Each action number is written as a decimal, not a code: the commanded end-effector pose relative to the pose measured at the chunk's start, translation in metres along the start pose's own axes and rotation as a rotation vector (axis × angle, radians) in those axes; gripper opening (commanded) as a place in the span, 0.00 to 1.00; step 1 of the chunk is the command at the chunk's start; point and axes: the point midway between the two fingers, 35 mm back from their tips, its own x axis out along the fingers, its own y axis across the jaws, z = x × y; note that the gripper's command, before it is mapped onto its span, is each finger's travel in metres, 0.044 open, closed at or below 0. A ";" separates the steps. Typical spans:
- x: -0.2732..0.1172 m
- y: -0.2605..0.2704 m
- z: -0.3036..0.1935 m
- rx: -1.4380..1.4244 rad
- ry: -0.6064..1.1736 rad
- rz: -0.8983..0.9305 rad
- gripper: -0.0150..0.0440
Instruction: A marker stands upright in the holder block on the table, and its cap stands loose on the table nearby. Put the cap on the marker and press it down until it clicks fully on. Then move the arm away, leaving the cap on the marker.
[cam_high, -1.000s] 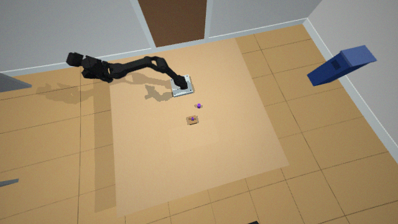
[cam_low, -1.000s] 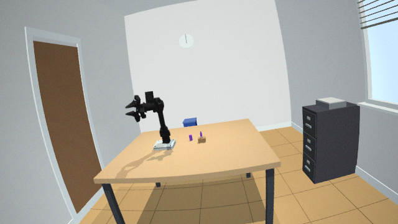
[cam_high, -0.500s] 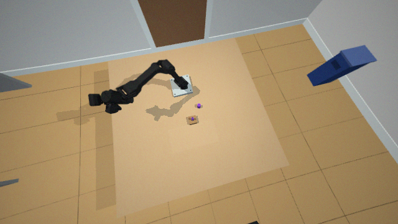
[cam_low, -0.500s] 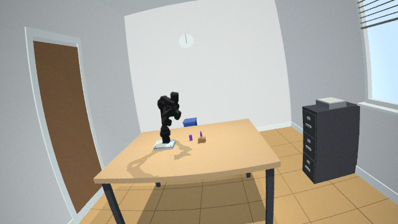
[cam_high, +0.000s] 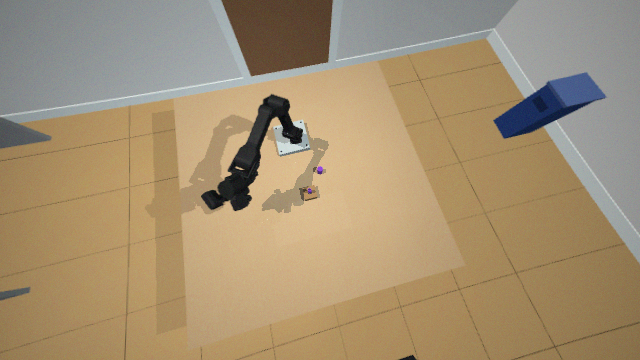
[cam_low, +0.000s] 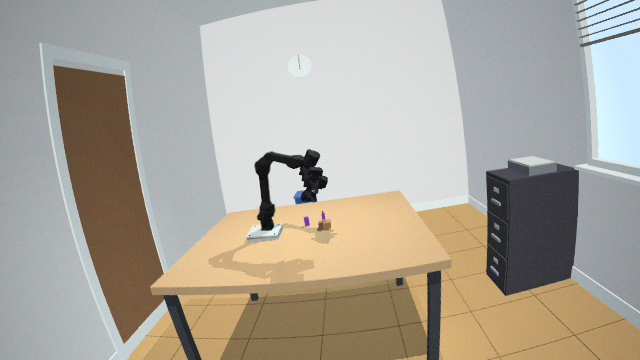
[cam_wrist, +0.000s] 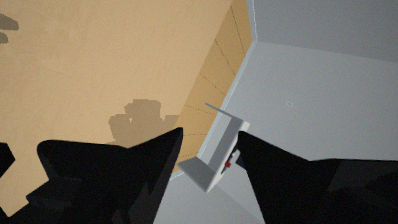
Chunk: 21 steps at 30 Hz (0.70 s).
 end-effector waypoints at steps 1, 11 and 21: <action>-0.029 0.034 0.050 -0.032 -0.147 0.080 0.67; -0.129 0.143 0.140 -0.166 -0.454 0.356 0.67; -0.244 0.265 0.143 -0.380 -0.592 0.680 0.67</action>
